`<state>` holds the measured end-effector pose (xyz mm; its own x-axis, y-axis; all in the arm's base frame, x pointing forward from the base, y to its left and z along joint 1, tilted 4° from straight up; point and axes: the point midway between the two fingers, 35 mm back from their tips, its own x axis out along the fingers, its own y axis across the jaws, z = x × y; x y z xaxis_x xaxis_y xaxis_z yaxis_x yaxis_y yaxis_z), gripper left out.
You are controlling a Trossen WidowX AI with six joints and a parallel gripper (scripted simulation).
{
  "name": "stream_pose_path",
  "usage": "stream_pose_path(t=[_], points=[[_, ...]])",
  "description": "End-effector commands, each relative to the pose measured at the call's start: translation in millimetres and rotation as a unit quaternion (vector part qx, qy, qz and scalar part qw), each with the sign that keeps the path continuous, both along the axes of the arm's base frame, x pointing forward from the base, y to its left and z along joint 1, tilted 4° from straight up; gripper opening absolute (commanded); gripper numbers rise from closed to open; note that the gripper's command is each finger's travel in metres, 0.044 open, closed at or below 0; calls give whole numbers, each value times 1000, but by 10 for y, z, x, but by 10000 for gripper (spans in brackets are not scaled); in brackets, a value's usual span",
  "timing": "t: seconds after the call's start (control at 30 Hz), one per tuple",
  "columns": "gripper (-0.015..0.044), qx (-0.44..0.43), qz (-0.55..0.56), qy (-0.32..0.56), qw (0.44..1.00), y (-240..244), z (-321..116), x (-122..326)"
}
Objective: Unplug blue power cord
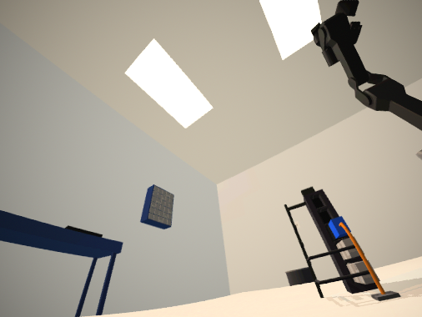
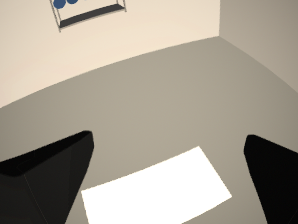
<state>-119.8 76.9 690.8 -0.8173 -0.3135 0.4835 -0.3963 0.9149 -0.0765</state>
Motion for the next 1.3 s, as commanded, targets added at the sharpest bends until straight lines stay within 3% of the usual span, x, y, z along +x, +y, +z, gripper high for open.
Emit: stream_pose_path(t=[0.0, 0.27, 0.73, 0.97, 1.27], points=[[374, -1, -1, 0, 1000, 8, 2, 2], [164, -106, -56, 43, 992, 585, 138, 221], [160, -311, -199, 182, 911, 1837, 77, 1183], [160, -398, -286, 269, 829, 2345, -209, 1976], [160, -465, -373, 314, 739, 2647, -713, 2749]])
